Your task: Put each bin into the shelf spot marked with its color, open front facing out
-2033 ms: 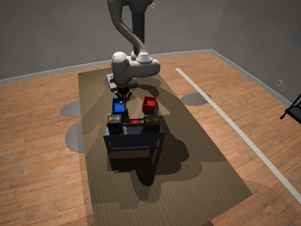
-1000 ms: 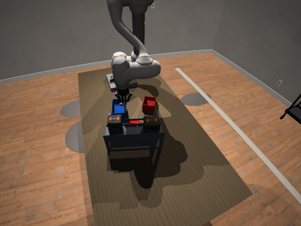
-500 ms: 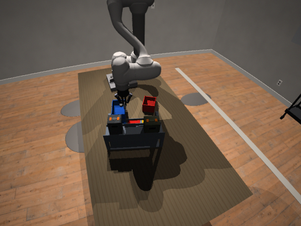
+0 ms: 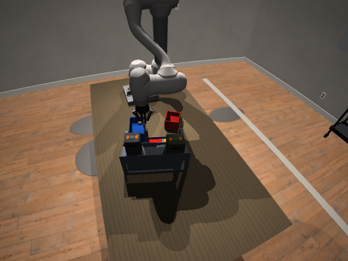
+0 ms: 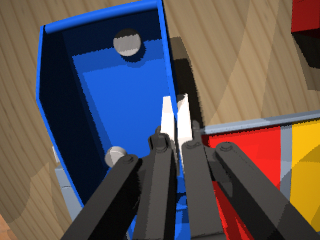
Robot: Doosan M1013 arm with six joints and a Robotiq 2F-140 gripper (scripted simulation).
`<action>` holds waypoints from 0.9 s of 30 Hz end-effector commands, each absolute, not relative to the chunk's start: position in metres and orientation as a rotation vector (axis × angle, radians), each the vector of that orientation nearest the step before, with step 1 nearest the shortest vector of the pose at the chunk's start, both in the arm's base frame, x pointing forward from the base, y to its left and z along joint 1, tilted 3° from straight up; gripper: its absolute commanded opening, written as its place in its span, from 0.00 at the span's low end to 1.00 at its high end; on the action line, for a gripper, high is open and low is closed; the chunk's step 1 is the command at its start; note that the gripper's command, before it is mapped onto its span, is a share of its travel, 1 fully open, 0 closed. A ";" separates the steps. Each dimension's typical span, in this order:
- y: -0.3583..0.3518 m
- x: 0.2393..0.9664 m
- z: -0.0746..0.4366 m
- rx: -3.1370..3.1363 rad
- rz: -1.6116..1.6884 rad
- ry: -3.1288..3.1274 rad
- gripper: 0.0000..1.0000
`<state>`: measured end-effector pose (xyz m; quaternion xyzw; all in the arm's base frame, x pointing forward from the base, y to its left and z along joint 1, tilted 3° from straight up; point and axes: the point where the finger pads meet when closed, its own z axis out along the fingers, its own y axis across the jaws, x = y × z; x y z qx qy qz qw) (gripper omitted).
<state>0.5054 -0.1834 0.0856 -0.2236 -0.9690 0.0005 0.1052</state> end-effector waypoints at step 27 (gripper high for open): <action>-0.196 0.532 0.086 -0.659 0.001 -2.856 0.10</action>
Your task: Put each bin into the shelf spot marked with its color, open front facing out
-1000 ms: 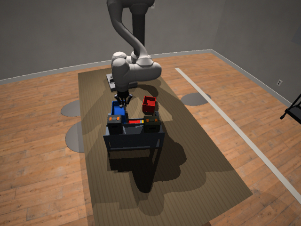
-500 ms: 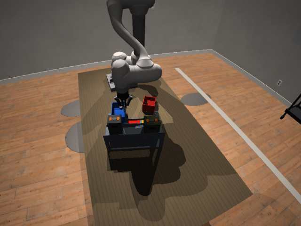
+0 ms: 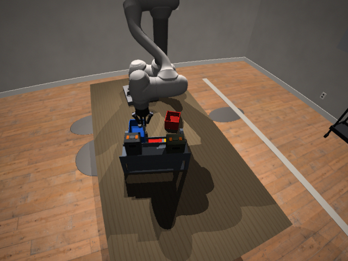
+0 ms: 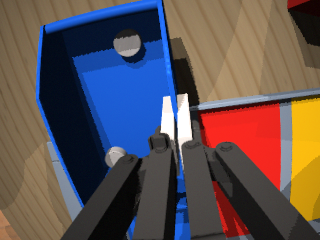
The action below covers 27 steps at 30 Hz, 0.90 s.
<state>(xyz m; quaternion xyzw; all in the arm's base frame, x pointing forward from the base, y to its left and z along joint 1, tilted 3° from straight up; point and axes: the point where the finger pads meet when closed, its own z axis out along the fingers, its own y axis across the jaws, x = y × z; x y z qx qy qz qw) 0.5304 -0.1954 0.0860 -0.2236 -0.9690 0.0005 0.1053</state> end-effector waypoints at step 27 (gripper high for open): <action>-0.203 0.547 0.086 -0.659 0.001 -2.856 0.10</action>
